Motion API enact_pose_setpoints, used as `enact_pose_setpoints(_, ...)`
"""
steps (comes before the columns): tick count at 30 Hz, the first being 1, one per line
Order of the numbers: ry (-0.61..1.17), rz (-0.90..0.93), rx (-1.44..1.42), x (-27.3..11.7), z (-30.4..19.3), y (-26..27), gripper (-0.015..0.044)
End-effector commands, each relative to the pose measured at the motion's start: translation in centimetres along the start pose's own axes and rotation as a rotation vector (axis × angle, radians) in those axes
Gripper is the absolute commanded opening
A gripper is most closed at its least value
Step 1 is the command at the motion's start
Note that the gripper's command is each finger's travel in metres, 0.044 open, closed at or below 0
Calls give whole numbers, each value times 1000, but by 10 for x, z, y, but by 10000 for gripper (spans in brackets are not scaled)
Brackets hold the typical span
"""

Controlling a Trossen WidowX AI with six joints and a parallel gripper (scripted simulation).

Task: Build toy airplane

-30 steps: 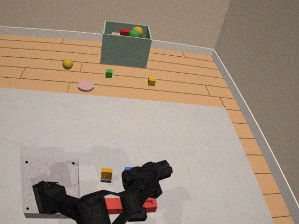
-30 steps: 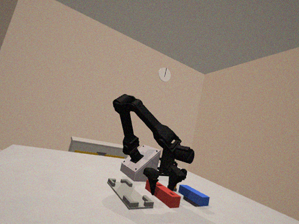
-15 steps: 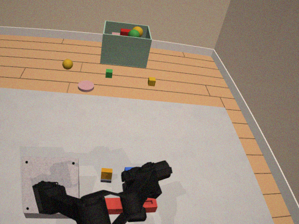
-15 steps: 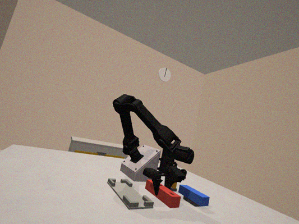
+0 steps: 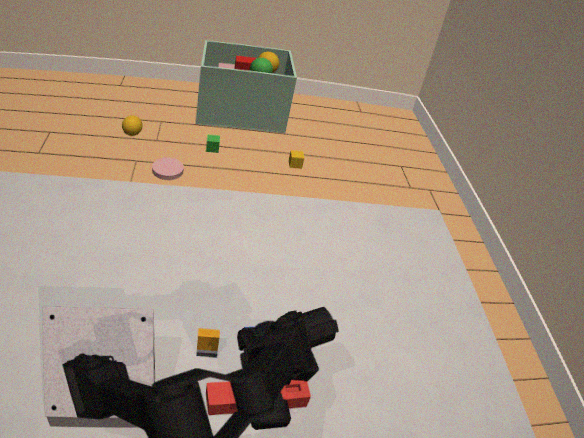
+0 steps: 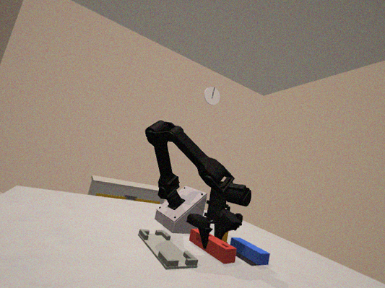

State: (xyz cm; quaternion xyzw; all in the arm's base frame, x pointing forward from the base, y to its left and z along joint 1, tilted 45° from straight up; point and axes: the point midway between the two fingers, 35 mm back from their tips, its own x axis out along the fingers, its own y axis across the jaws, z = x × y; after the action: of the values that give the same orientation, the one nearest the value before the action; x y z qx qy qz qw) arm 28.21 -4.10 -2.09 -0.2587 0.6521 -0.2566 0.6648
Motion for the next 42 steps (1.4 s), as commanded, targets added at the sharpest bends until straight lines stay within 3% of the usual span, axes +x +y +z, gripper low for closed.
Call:
enact_pose_setpoints(1,-13,9,11,-13,6,2,0)
enact_pose_setpoints(36,25,-22,29,-117,-1,-1,0)
enact_pose_setpoints(42,26,-19,31,-115,-1,-9,0)
